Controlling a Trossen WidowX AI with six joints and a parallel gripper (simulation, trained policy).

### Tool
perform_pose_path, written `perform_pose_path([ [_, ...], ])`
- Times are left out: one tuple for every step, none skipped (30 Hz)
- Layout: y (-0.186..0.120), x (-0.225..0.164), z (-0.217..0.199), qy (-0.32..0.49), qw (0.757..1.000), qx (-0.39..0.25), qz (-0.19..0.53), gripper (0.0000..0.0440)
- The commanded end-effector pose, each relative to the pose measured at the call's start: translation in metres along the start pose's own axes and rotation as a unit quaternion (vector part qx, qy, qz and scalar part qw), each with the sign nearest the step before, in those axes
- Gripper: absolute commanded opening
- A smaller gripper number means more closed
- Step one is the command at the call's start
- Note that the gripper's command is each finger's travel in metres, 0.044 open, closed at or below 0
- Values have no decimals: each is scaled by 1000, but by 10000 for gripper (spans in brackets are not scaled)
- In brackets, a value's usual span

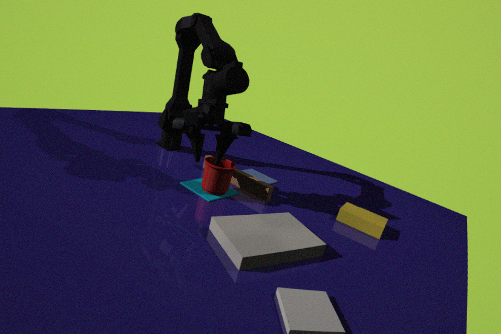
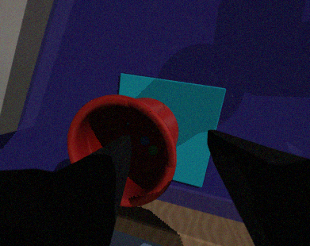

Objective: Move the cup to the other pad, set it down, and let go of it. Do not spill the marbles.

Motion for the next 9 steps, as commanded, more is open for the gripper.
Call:
perform_pose_path([
  [-9, 1, -1, 1, 1000, 11, -5, 265],
  [-12, 2, -1, 2, 1000, 14, -7, 269],
  [-15, 3, -1, 3, 1000, 17, -9, 273],
  [-18, 4, -1, 4, 1000, 20, -12, 277],
  [-21, 5, -1, 4, 1000, 23, -15, 282],
  [-25, 7, -1, 5, 999, 26, -18, 289],
  [-29, 8, -1, 6, 999, 29, -21, 300],
  [-32, 10, -1, 6, 999, 32, -25, 312],
  [-36, 11, -1, 7, 999, 35, -28, 322],
])
Point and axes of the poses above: the point midway between the two fingers, 35 mm back from their tips, its own y axis out along the fingers, its own z axis across the jaws, x = y × z, the point moved 2 cm from there along -y, back along the fingers, and after that the axes turned 11 degrees about -y, right-handed, at the moved point
